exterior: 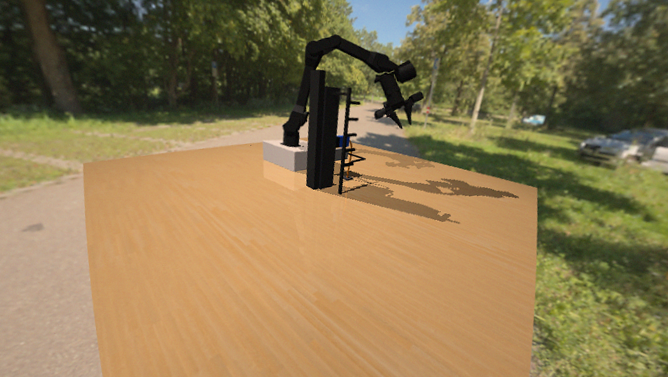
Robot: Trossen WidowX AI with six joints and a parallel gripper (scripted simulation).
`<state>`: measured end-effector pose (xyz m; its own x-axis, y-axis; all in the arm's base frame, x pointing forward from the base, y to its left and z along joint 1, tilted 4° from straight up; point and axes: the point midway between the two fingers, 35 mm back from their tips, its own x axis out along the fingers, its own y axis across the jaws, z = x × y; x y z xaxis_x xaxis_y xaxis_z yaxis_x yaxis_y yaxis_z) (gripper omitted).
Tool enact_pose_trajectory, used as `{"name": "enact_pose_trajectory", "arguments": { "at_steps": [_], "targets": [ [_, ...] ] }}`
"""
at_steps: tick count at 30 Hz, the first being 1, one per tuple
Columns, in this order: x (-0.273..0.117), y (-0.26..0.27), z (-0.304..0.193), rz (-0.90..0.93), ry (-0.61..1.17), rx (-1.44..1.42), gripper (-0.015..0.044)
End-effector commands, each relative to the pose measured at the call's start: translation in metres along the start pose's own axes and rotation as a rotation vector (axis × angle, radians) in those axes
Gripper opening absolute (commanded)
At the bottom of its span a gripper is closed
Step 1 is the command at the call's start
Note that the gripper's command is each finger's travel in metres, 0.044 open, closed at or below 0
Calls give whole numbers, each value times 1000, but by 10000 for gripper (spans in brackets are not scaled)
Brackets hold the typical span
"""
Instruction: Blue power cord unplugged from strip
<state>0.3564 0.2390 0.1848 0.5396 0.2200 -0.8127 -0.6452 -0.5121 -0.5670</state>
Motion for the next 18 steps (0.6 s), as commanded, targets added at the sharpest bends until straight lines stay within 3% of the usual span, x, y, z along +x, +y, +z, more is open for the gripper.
{"name": "enact_pose_trajectory", "arguments": {
  "at_steps": [1, 11, 18],
  "targets": [
    [-2, 50, -49, 160, 17, 178, 160],
    [-40, 178, -120, 539, 35, 706, 160],
    [-44, 186, -122, 562, 34, 744, 160]
  ]
}}
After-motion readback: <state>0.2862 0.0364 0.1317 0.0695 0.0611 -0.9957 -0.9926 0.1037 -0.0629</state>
